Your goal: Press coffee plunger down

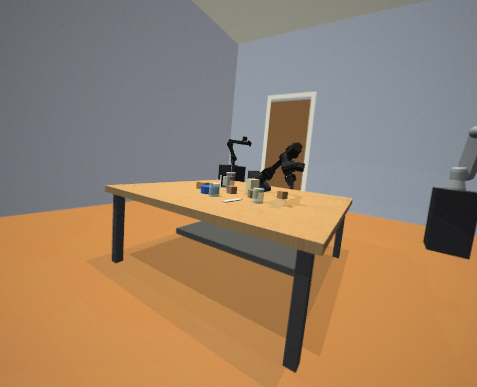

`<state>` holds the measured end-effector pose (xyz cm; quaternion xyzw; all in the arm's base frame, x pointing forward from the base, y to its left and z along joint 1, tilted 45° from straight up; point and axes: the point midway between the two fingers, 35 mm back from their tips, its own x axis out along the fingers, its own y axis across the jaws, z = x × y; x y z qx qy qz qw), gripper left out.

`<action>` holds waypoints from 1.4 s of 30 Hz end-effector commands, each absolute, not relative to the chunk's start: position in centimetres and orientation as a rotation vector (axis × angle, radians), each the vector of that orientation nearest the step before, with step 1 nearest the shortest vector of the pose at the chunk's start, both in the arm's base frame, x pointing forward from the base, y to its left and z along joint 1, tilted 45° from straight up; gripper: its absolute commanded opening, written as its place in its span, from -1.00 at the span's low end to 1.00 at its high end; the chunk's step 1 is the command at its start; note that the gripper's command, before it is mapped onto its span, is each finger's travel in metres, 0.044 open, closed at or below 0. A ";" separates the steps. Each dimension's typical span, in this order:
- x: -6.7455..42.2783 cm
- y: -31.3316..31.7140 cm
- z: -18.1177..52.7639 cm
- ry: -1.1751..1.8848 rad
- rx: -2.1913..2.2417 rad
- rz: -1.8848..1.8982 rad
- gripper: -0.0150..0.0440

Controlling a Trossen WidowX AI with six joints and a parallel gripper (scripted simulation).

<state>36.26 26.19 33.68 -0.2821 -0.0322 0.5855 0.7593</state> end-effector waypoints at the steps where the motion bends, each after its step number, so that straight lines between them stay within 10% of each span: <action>1: 38.6 20.8 31.8 0.062 -0.552 1.162 1.00; 13: 40.5 0.2 23.8 0.486 -0.192 0.725 1.00; 26: 29.4 -18.7 15.9 0.725 0.413 0.150 1.00; 42: 19.7 -21.9 10.3 0.705 0.835 -0.176 1.00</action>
